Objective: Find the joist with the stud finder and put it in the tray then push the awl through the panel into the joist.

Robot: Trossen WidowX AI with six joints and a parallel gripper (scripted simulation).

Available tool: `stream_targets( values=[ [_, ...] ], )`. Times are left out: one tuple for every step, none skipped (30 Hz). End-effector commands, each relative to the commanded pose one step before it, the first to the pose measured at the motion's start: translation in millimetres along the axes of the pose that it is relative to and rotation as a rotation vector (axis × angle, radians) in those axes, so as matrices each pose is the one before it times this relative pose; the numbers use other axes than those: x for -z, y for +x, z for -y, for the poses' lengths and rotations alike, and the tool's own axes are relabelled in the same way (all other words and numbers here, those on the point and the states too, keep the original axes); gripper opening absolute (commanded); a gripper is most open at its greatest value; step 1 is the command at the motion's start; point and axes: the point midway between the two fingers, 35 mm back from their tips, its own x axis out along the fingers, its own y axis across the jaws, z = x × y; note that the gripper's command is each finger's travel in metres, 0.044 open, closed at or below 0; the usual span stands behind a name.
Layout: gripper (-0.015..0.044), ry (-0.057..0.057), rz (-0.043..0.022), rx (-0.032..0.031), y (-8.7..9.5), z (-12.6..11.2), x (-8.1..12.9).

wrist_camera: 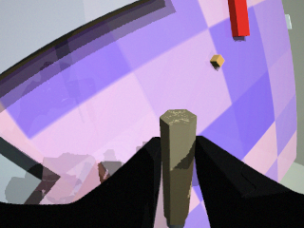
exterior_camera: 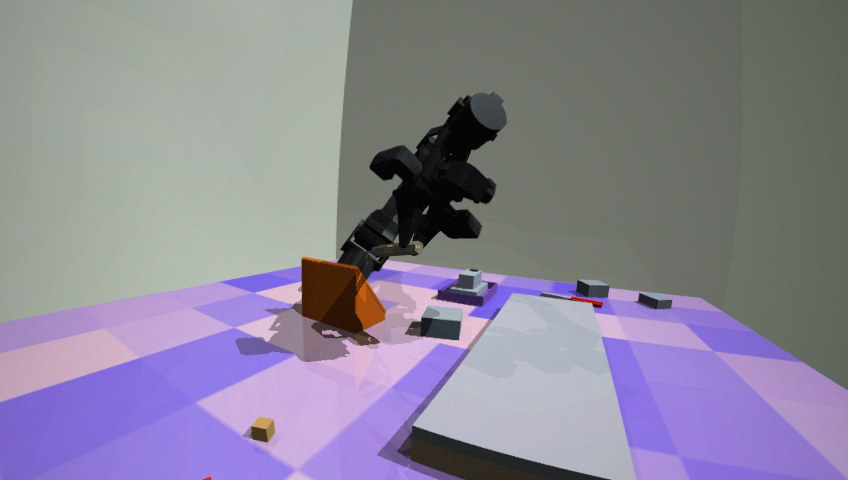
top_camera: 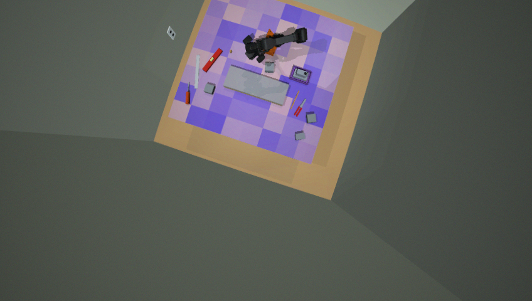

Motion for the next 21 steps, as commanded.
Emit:
stream_targets(
  values=[
    [0.0000,0.0975,0.03955,0.08158,-4.56,5.93,5.64],
    [0.0000,0.0247,0.01164,0.01824,-1.18,1.54,0.99],
    [0.0000,0.0249,0.01216,0.01792,-1.17,1.59,0.94],
    [0.0000,0.0251,0.01267,0.01758,-1.17,1.64,0.88],
    [0.0000,0.0253,0.01317,0.01722,-1.17,1.68,0.82],
    [0.0000,0.0256,0.01365,0.01685,-1.16,1.72,0.76],
    [0.0000,0.0258,0.01412,0.01647,-1.16,1.76,0.70],
    [0.0000,0.0260,0.01458,0.01607,-1.15,1.80,0.64],
    [0.0000,0.0263,0.01502,0.01566,-1.14,1.83,0.58],
    [0.0000,0.0265,0.01545,0.01523,-1.14,1.86,0.52],
    [0.0000,0.0267,0.01586,0.01480,-1.13,1.89,0.45],
    [0.0000,0.0270,0.01625,0.01435,-1.12,1.92,0.39],
    [0.0000,0.0272,0.01663,0.01389,-1.11,1.95,0.32],
    [0.0000,0.0274,0.01700,0.01343,-1.11,1.97,0.26],
    [0.0000,0.0277,0.01735,0.01295,-1.10,1.99,0.19],
    [0.0000,0.0279,0.01768,0.01247,-1.09,2.01,0.13],
    [0.0000,0.0281,0.01799,0.01197,-1.08,2.02,0.06],
    [0.0000,0.0283,0.01829,0.01147,-1.07,2.04,-0.01],
    [0.0000,0.0286,0.01857,0.01096,-1.06,2.05,-0.07],
    [0.0000,0.0288,0.01883,0.01045,-1.05,2.06,-0.14],
    [0.0000,0.0290,0.01908,0.00993,-1.04,2.06,-0.21]
  ],
)
